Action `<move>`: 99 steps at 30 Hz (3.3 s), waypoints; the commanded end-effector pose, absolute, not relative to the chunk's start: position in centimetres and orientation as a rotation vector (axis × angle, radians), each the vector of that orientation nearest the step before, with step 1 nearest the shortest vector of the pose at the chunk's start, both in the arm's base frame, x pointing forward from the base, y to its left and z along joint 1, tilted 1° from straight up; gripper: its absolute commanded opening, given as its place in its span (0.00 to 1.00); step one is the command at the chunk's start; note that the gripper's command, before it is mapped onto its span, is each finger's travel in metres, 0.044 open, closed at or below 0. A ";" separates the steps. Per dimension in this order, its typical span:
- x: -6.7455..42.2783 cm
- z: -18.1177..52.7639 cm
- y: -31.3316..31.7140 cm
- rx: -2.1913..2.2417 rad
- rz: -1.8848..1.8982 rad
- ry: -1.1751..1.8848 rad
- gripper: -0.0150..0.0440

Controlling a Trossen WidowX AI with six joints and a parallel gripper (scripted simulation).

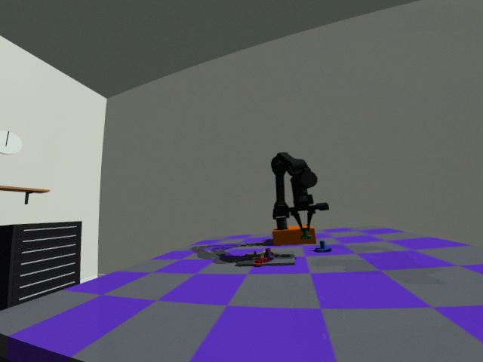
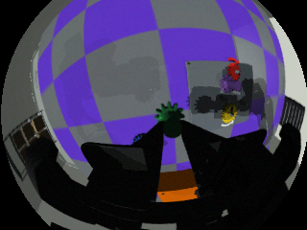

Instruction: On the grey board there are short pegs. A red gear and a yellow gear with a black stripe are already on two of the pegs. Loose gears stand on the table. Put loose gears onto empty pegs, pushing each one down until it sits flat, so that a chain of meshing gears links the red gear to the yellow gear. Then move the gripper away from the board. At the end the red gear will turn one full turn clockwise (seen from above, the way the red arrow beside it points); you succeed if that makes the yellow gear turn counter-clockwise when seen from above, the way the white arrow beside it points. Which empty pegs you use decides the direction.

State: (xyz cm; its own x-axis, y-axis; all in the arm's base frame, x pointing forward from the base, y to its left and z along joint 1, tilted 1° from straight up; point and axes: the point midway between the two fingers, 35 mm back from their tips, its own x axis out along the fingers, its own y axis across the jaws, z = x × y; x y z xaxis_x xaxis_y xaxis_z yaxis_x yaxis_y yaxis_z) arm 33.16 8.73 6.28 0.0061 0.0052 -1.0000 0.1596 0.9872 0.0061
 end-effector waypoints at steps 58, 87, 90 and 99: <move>33.0 8.3 0.2 0.129 -0.127 1.548 0.25; 31.5 5.0 -5.5 0.124 -0.132 1.550 0.25; 31.5 5.0 -5.5 0.124 -0.132 1.550 0.25; 31.5 5.0 -5.5 0.124 -0.132 1.550 0.25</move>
